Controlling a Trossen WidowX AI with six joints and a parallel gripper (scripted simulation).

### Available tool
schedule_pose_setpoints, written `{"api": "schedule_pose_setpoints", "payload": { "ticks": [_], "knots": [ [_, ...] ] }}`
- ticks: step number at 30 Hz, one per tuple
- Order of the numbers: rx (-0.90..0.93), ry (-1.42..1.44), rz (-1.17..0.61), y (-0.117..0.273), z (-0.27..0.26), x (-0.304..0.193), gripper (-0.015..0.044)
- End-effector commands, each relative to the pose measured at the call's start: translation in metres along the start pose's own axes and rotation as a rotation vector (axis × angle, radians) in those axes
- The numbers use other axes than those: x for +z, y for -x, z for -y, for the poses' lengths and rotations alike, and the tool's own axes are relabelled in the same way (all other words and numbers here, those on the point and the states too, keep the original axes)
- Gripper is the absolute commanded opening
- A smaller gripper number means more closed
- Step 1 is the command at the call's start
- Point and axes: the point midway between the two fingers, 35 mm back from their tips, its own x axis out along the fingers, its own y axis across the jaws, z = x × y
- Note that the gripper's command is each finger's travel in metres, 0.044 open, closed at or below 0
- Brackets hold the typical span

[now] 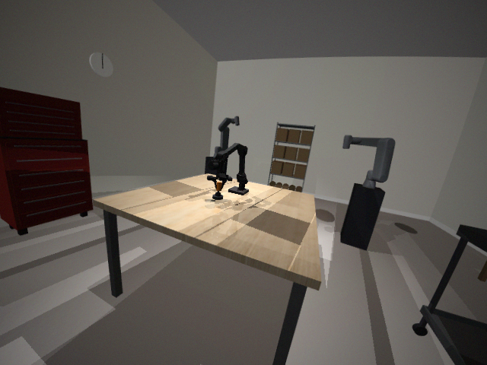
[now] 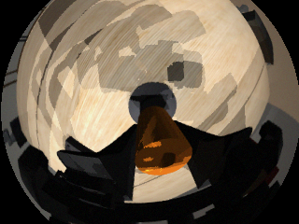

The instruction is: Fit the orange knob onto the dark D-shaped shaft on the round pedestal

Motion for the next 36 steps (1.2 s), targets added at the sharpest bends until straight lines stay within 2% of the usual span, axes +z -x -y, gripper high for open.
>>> {"api": "schedule_pose_setpoints", "payload": {
  "ticks": [1,36],
  "knots": [
    [-0.004,0.008,0.007,0.0012,0.0007,0.0008,0.0000],
    [-0.005,0.034,0.007,0.0025,0.0035,0.0041,0.0000]
  ]
}}
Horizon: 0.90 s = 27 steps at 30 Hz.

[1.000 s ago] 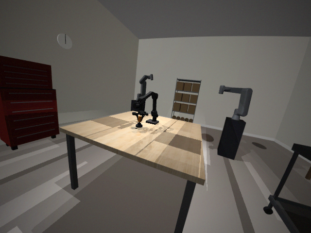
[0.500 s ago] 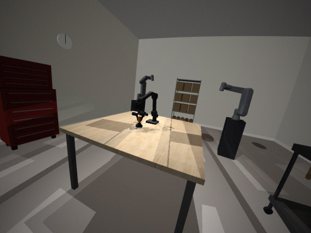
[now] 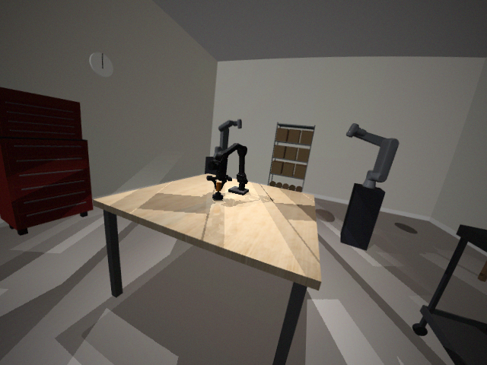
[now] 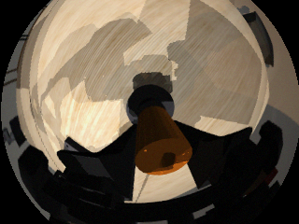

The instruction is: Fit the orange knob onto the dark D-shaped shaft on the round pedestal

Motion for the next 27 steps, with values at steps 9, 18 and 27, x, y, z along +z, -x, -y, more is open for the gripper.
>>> {"api": "schedule_pose_setpoints", "payload": {
  "ticks": [9,18,27],
  "knots": [
    [-0.003,0.206,0.005,0.0012,-0.0033,-0.0032,0.0000],
    [-0.003,0.206,0.005,0.0008,-0.0022,-0.0024,0.0000],
    [-0.003,0.206,0.005,0.0022,0.0011,0.0008,0.0000]
  ]
}}
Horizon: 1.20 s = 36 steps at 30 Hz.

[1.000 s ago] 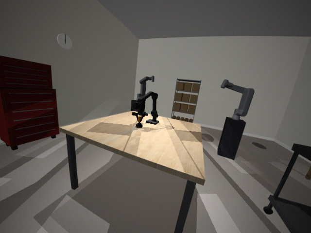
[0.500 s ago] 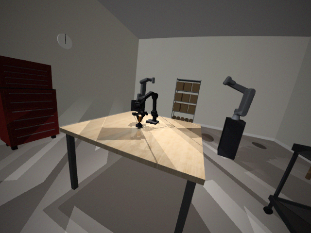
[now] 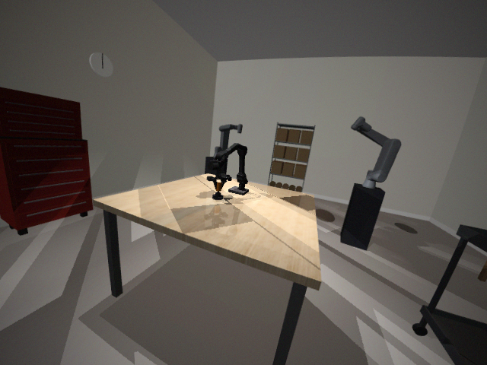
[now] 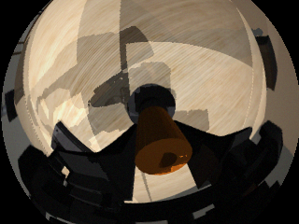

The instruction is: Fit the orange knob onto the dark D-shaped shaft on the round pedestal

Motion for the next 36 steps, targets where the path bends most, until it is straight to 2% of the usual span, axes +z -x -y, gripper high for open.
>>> {"api": "schedule_pose_setpoints", "payload": {
  "ticks": [1,21,28,36],
  "knots": [
    [-0.006,0.003,0.005,0.0031,0.0033,0.0026,0.0000],
    [-0.006,0.003,0.005,0.0035,0.0015,0.0017,0.0000],
    [-0.006,0.202,0.005,0.0029,-0.0012,-0.0001,0.0000],
    [-0.006,0.213,0.005,0.0025,-0.0024,-0.0010,0.0000]
  ]
}}
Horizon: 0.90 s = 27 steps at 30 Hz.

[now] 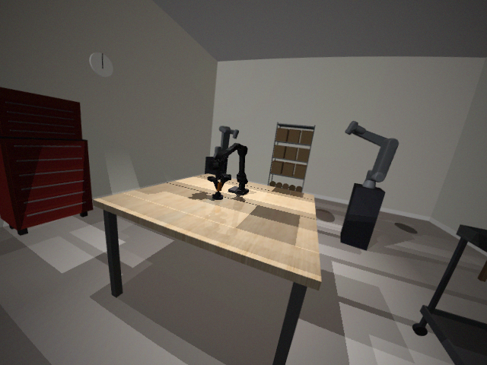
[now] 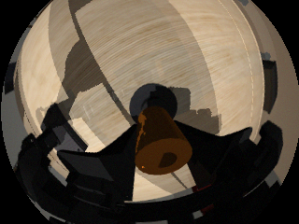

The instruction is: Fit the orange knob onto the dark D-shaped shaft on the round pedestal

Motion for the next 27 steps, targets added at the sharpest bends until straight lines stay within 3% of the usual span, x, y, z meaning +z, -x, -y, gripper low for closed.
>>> {"api": "schedule_pose_setpoints", "payload": {
  "ticks": [1,27],
  "knots": [
    [-0.007,0.010,0.004,0.0015,0.0007,0.0004,0.0000],
    [-0.008,0.010,0.004,-0.0021,0.0074,0.0028,0.0000]
  ]
}}
